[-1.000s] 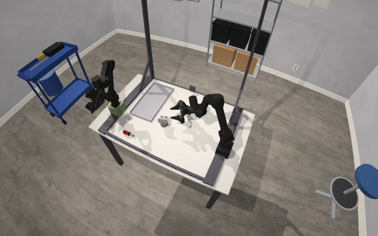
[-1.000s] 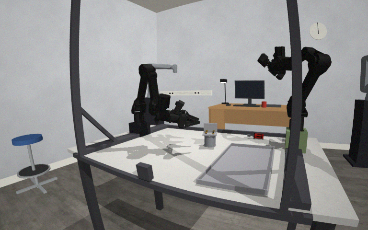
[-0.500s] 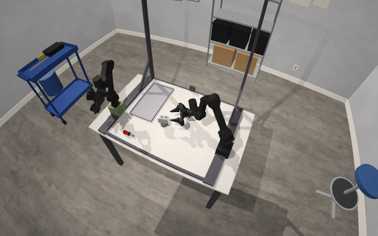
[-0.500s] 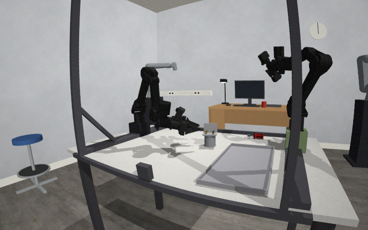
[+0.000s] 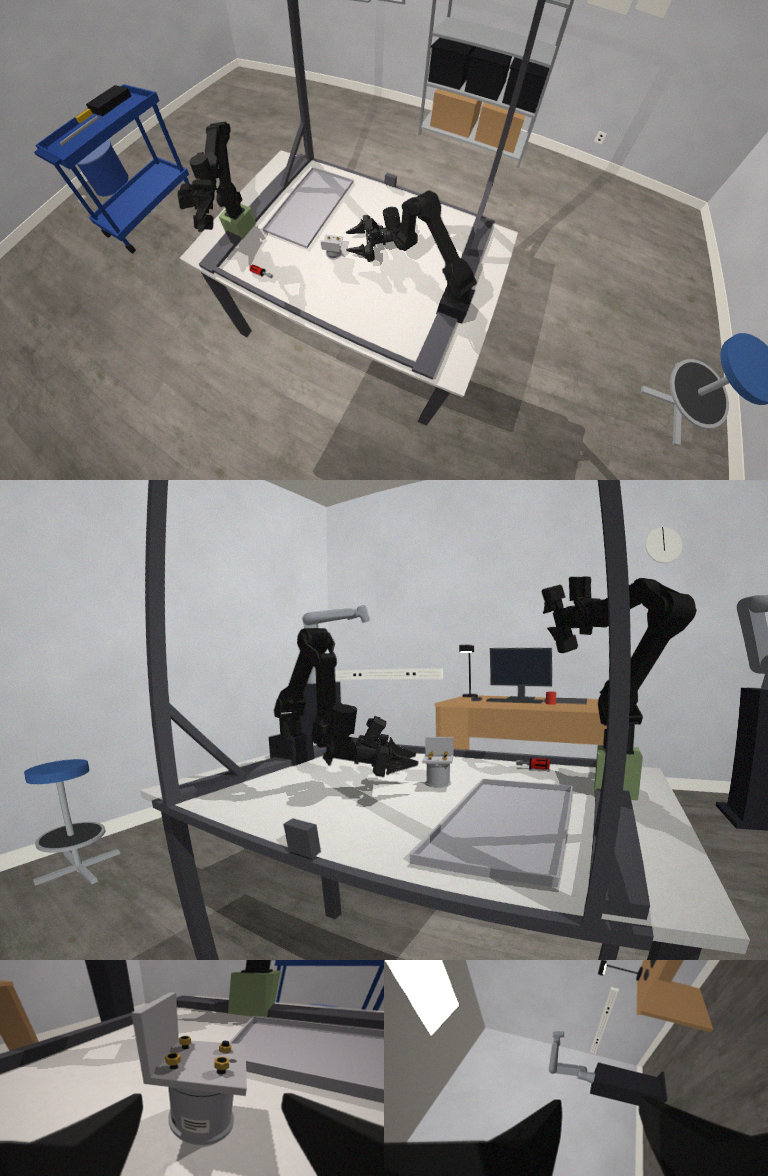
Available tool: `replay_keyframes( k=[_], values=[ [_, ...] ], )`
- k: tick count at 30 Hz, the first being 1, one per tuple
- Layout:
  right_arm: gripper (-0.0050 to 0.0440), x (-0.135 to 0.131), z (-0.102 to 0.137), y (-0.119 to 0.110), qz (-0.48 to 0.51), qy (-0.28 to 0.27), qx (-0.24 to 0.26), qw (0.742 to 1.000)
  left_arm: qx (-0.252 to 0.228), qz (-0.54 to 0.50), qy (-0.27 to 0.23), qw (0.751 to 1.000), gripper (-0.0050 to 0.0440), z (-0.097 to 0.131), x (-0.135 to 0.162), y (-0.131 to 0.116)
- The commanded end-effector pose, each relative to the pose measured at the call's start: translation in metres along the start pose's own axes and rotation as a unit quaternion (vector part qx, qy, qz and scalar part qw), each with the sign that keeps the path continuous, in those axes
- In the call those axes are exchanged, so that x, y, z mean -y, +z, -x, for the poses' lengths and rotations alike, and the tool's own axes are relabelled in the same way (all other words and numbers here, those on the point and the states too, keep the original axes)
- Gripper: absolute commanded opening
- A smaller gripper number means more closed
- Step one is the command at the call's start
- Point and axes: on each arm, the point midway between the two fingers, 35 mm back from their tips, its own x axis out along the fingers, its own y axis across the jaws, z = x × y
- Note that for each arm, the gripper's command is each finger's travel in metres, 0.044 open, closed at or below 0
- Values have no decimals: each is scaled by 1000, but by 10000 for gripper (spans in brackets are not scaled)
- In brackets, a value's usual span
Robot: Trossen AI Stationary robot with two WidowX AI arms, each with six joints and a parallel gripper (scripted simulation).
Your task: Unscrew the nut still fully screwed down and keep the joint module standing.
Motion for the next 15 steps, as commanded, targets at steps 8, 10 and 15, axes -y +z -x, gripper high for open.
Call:
replay_keyframes(
  k=[8, 10, 15],
  values=[
    [215, -16, 2, -8, -129, 20, -17, 991, 11, 13, 2, 1000, 400, -6, 0, -18],
    [215, -16, 2, -8, -129, 20, -17, 991, 11, 13, 2, 1000, 400, -6, 0, -18],
    [215, -20, 3, -13, -209, 21, -28, 977, 14, 18, 1, 1000, 400, -6, 1, -13]
  ],
)
